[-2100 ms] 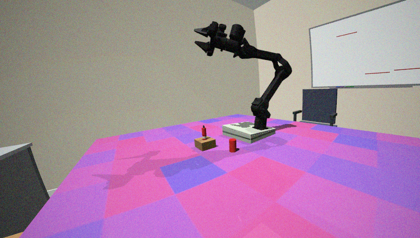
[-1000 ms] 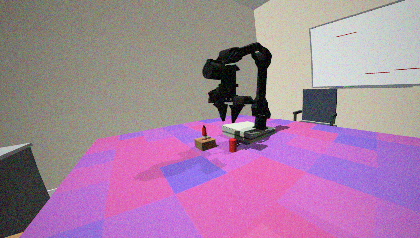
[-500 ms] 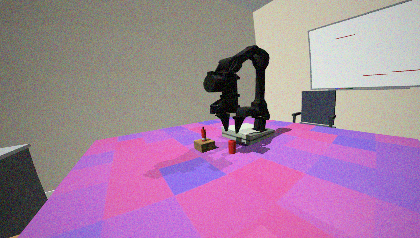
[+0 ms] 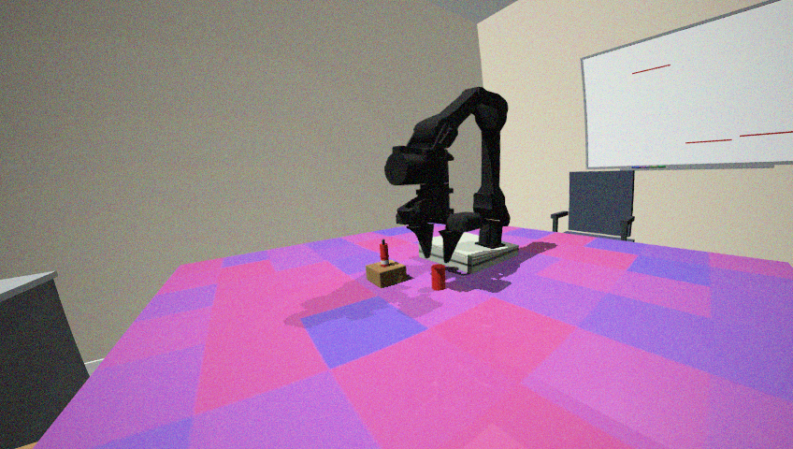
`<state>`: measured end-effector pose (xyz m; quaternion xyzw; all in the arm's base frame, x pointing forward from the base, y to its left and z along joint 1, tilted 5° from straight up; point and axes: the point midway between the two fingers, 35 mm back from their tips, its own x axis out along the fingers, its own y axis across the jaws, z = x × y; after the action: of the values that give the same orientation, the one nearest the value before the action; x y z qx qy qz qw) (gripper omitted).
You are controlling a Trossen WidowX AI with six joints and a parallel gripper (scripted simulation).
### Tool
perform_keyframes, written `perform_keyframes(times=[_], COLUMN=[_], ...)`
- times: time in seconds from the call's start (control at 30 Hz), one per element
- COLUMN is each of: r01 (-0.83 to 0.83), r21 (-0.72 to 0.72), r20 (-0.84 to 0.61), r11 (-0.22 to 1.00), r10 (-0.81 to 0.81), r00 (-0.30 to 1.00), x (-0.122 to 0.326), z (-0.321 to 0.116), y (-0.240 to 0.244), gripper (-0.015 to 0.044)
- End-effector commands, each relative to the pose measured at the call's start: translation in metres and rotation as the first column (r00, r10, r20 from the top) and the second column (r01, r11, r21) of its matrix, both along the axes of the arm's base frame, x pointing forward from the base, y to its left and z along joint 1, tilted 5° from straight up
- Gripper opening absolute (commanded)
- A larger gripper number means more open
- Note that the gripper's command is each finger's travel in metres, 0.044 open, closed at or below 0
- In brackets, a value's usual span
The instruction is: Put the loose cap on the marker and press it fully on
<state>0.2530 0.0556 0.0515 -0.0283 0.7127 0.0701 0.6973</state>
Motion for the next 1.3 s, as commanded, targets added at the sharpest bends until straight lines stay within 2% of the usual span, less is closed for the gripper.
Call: perform_keyframes(times=[0.0, 0.93, 1.07, 1.27], r01=[0.004, 0.004, 0.004, 0.004], r21=[0.001, 0.001, 0.001, 0.001], r20=[-0.014, -0.014, -0.014, -0.014], r11=[1.0, 1.0, 1.0, 1.0], r10=[-0.004, -0.004, -0.004, -0.004], r00=[1.0, 1.0, 1.0, 1.0], x=[-0.002, -0.005, -0.005, -0.005], z=[-0.01, -0.05, -0.05, -0.05], y=[0.001, 0.003, 0.004, 0.004], gripper=[0.0247, 0.0247, 0.0142, 0.0102])
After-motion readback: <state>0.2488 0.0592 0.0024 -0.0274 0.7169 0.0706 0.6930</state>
